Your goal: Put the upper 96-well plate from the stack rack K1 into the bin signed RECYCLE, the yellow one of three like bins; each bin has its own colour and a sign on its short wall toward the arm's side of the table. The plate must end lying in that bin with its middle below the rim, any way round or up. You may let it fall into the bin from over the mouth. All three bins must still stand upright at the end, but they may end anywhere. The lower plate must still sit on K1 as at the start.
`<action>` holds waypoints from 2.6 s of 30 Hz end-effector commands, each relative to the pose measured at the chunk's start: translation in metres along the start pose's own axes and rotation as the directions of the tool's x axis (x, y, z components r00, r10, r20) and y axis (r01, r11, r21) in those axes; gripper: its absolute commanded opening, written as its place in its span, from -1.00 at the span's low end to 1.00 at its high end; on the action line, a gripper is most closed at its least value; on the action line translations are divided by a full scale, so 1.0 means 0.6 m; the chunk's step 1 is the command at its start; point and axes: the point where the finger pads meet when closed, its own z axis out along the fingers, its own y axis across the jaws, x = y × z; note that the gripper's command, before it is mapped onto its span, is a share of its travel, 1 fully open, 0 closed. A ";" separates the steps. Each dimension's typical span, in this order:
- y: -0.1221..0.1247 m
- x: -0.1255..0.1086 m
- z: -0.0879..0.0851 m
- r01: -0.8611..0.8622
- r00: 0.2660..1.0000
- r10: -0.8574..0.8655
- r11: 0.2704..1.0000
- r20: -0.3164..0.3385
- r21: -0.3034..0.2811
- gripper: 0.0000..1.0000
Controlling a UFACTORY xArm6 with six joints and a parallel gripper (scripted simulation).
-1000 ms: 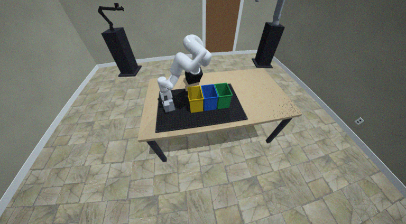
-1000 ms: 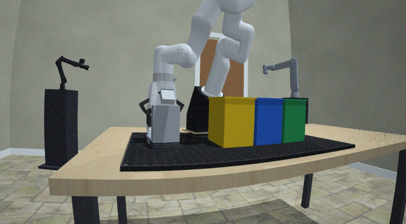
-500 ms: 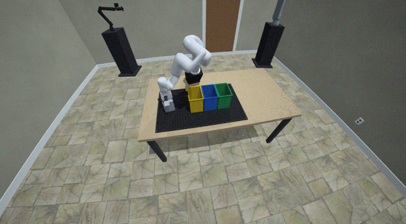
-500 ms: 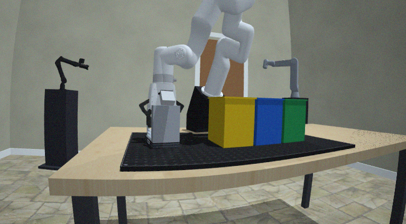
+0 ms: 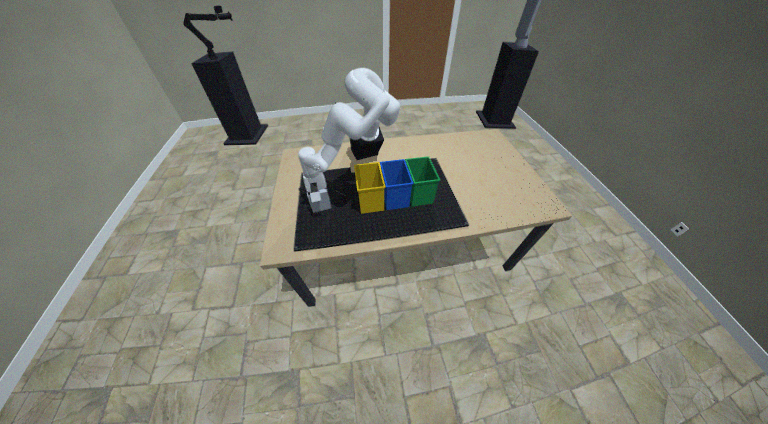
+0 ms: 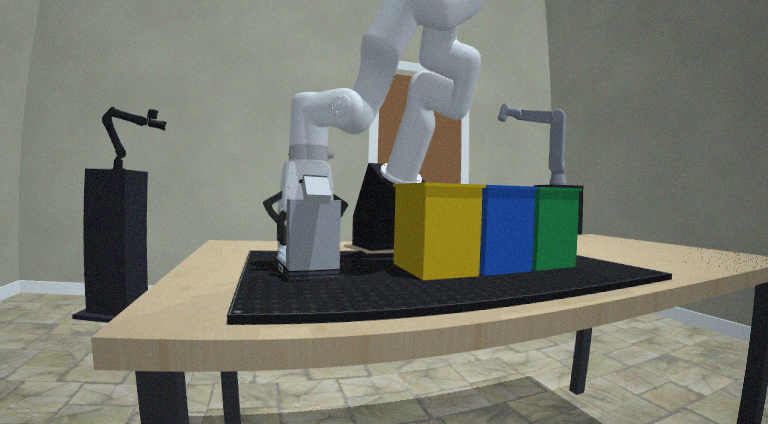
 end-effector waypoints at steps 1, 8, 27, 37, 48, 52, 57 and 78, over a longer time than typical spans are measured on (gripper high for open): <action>0.002 0.001 0.003 0.000 1.000 0.000 1.000 -0.001 -0.003 1.00; 0.002 0.001 0.010 0.000 1.000 0.000 1.000 -0.001 -0.002 1.00; 0.002 0.001 0.019 0.000 1.000 0.000 1.000 -0.001 -0.002 1.00; 0.002 0.001 0.018 0.000 1.000 0.000 1.000 -0.001 -0.002 -1.00; 0.002 0.001 0.018 0.000 1.000 0.000 1.000 -0.001 -0.002 -1.00; 0.002 0.001 0.018 0.000 1.000 0.000 1.000 -0.001 -0.002 -1.00; 0.002 0.001 0.018 0.000 1.000 0.000 1.000 -0.001 -0.002 -1.00; 0.002 0.001 0.018 0.000 1.000 0.000 1.000 -0.001 -0.002 -1.00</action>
